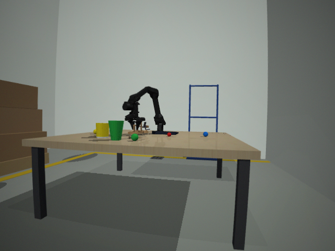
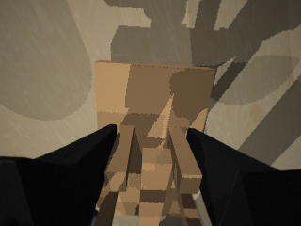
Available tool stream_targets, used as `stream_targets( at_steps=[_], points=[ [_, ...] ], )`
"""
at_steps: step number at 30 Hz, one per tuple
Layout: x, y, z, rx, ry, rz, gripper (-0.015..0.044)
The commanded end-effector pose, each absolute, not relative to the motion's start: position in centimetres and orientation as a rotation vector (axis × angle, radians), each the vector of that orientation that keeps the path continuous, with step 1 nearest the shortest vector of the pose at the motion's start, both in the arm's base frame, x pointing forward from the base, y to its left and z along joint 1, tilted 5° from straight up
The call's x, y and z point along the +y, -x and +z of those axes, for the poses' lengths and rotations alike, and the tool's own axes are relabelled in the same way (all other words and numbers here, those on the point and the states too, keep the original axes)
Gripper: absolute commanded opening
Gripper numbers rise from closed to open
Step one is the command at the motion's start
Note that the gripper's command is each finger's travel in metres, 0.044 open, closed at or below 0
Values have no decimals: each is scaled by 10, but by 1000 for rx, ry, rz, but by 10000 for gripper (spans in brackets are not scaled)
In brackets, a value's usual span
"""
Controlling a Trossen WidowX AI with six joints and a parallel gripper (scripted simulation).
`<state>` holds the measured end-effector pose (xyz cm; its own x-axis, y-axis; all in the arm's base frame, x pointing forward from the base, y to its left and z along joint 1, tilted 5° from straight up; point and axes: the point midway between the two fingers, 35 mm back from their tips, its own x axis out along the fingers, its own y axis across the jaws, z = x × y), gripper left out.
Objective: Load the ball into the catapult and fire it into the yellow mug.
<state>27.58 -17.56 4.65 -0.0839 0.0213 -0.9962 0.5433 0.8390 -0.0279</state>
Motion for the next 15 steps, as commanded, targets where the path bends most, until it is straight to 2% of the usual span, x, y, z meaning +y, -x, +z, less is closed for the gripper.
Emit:
stream_targets(
  at_steps=[1,15],
  points=[
    [-179,-283,82,1568,-444,-467,0],
    [-180,-283,65,1570,-443,-465,0]
  ],
)
